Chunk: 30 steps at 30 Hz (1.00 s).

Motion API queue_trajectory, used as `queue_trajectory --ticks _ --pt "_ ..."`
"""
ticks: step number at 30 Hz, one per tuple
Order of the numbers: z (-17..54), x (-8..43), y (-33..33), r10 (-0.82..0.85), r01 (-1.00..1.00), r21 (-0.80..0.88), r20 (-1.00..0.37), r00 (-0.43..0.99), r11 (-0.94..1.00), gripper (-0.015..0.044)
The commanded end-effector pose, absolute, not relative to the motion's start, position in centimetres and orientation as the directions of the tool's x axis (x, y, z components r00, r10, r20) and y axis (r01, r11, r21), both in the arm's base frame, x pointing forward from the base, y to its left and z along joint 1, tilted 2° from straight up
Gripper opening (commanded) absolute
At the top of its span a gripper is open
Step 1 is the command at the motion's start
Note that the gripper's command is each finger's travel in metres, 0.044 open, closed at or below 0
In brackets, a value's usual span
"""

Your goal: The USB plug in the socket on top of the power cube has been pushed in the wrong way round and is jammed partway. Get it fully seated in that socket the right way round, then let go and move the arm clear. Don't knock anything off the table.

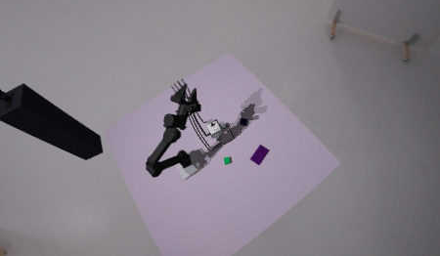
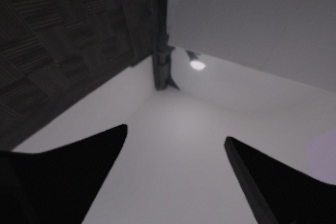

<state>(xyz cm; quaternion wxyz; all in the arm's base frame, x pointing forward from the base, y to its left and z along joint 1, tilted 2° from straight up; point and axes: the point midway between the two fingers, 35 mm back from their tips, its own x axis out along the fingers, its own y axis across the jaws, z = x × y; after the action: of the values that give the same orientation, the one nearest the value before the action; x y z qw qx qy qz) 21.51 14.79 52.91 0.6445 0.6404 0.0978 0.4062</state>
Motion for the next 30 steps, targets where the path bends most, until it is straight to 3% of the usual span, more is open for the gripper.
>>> queue_trajectory --ticks 1,10,17,23,30 --pt "47.6 26.9 16.8 0.648 -0.387 0.882 0.132 0.75 0.268 0.044" --pt "39.3 31.4 18.4 0.607 -0.374 0.617 -0.219 0.764 0.693 0.044" --pt "32.4 33.2 18.8 0.525 -0.443 0.283 -0.496 0.691 0.851 0.044" --pt "26.6 33.4 18.5 0.421 -0.594 0.003 -0.709 0.566 0.805 0.044" --pt "20.4 32.1 17.5 0.258 -0.833 -0.174 -0.9 0.351 0.525 0.044"
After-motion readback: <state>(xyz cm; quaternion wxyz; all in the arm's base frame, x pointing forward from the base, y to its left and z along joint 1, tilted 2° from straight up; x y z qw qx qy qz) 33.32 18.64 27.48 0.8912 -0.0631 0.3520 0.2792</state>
